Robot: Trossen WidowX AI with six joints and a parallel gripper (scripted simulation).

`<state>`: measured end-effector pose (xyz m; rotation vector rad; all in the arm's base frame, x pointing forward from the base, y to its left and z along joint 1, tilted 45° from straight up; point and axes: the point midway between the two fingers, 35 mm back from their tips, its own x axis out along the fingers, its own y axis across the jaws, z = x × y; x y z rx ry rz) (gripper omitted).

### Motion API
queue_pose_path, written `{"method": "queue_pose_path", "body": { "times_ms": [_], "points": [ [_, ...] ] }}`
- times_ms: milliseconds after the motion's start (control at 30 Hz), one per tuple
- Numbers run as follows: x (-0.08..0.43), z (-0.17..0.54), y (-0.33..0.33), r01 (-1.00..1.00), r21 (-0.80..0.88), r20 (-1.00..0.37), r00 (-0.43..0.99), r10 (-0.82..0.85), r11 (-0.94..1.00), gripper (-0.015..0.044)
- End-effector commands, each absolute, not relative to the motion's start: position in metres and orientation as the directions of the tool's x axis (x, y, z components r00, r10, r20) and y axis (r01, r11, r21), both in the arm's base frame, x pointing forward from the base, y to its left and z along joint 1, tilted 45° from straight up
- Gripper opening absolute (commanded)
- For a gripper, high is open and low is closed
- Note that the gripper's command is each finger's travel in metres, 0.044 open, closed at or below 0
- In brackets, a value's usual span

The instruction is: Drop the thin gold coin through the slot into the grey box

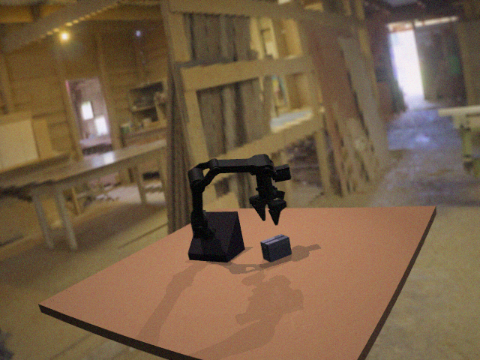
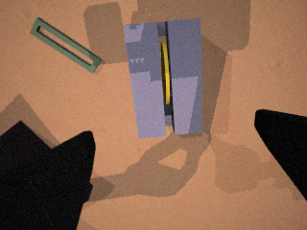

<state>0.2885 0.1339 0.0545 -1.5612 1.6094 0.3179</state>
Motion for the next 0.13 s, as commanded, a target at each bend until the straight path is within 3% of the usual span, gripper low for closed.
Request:
{"method": "queue_pose_path", "body": {
  "times_ms": [0, 100],
  "points": [
    [0.2885, 0.0566, 0.1360, -0.909, -0.368, -0.709, 0.138, -0.692, 0.196, 0.0440],
    [0.2885, 0.0566, 0.1360, -0.909, -0.368, -0.709, 0.138, -0.692, 0.196, 0.0440]
  ]
}}
